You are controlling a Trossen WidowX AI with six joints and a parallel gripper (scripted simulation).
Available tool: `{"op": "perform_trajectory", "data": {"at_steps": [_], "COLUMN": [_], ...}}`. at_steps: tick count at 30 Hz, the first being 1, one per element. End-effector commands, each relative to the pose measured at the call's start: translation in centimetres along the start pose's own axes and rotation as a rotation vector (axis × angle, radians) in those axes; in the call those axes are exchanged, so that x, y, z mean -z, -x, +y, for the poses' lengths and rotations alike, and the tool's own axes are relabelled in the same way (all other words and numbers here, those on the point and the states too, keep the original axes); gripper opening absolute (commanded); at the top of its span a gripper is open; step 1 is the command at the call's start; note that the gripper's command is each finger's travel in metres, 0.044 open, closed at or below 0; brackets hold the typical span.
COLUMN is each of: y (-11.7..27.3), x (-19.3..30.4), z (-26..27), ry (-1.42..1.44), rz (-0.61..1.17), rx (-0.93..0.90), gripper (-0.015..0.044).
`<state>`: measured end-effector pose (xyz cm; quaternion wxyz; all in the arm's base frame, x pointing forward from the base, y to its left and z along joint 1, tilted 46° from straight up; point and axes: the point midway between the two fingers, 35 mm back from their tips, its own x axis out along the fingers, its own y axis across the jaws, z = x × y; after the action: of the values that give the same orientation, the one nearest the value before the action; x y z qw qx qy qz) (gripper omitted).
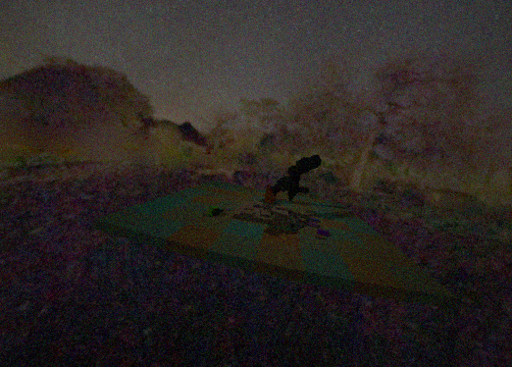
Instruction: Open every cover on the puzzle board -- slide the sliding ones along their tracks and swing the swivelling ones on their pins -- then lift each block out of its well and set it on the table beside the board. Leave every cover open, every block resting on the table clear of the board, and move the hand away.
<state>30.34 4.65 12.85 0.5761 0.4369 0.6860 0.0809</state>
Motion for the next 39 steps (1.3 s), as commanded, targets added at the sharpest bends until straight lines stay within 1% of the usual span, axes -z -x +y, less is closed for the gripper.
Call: {"op": "perform_trajectory", "data": {"at_steps": [1, 20, 23, 39], "y": [0.1, -0.2, -0.3, -1.5], "x": [-1.8, -10.6, -11.2, -17.7], "z": [-0.7, -5.8, -6.3, -12.4], "ry": [0.153, 0.988, 0.947, 0.492], "rz": [0.001, 0.008, 0.008, 0.015], "rx": [0.006, 0.002, 0.001, -0.016], "gripper": [0.0, 0.0, 0.0, 0.0]}}
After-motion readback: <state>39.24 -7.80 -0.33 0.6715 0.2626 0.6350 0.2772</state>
